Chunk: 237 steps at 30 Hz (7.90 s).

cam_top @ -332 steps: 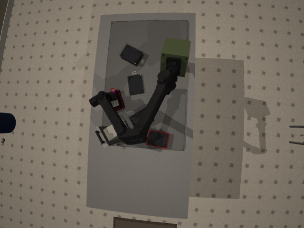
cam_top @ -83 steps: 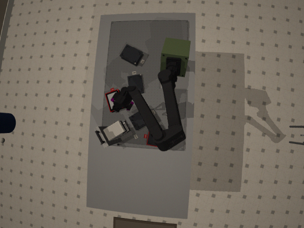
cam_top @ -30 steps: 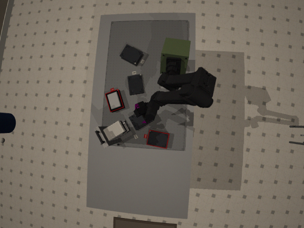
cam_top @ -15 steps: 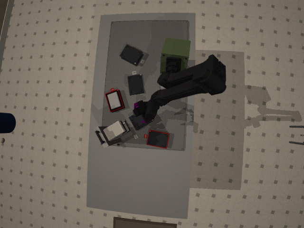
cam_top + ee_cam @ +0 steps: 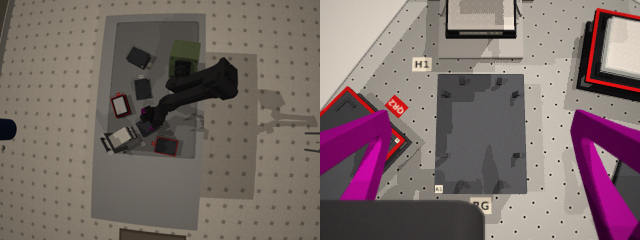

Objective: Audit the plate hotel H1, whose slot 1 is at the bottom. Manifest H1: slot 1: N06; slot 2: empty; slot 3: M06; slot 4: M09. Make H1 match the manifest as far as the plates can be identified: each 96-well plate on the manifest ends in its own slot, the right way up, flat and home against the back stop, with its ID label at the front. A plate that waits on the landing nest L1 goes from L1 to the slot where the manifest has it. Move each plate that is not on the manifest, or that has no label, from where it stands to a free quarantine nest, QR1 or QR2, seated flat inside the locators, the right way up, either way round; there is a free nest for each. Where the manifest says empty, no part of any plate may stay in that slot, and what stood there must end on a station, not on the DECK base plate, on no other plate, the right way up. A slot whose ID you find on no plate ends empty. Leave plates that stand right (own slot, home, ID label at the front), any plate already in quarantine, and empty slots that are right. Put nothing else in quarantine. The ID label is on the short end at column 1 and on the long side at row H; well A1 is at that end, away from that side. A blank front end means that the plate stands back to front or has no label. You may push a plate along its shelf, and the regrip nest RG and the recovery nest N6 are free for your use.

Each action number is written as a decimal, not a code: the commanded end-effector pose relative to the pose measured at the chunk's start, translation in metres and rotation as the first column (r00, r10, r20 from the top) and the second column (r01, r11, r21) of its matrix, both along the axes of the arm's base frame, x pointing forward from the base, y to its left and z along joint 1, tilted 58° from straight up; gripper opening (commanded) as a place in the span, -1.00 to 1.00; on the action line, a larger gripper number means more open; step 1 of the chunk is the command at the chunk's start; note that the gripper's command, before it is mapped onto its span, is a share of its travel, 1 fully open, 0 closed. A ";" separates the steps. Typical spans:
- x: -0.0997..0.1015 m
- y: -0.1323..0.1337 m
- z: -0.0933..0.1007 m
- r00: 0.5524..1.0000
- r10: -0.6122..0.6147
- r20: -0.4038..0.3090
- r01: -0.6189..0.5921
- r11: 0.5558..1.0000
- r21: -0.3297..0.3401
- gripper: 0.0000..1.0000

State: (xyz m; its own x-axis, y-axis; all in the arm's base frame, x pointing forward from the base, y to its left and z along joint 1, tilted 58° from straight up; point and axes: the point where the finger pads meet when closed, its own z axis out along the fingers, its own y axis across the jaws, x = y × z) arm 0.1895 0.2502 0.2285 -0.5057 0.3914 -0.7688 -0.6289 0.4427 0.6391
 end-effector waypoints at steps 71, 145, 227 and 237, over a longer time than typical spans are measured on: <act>0.056 0.058 0.009 1.000 -0.012 -0.009 0.012 1.000 0.000 1.00; 0.115 0.084 0.062 1.000 -0.004 0.014 0.004 1.000 0.015 1.00; 0.060 0.065 0.027 1.000 0.007 0.014 -0.007 1.000 0.022 0.72; 0.050 0.061 0.022 1.000 0.007 0.021 -0.008 1.000 0.029 0.72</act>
State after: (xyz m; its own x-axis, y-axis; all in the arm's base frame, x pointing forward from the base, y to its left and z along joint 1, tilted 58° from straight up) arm 0.2462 0.3134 0.2426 -0.5062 0.3920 -0.7682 -0.6301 0.4401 0.6398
